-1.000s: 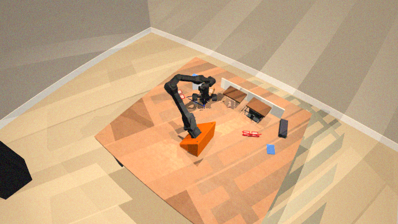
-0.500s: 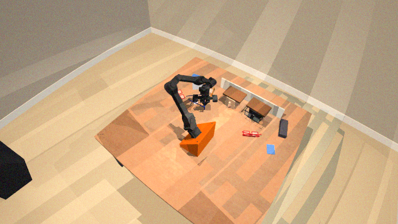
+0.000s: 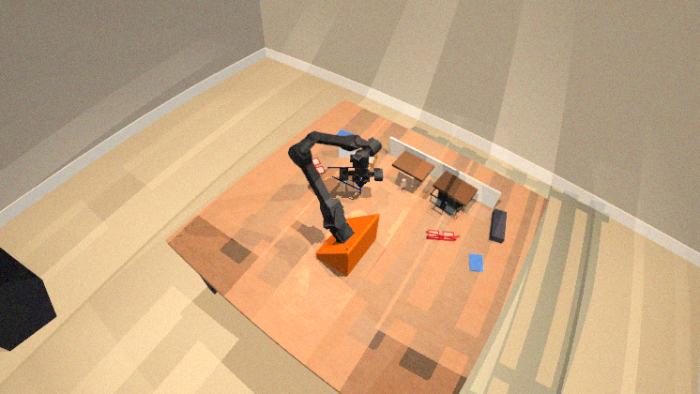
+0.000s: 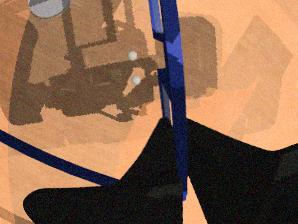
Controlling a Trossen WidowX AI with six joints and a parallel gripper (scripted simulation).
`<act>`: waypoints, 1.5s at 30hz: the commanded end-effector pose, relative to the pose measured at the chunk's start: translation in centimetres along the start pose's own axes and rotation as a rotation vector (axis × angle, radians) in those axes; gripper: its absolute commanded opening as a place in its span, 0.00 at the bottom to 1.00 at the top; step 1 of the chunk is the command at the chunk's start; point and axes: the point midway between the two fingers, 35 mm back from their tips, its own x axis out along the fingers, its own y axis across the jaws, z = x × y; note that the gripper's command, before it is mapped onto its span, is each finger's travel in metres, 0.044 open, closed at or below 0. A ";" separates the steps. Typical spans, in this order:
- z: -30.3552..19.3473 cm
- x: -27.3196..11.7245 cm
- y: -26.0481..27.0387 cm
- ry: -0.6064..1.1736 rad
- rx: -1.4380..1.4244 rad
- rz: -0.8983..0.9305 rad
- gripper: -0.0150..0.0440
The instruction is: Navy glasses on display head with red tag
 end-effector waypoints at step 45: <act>1.0 -5.8 0.0 0.006 -0.001 0.001 0.25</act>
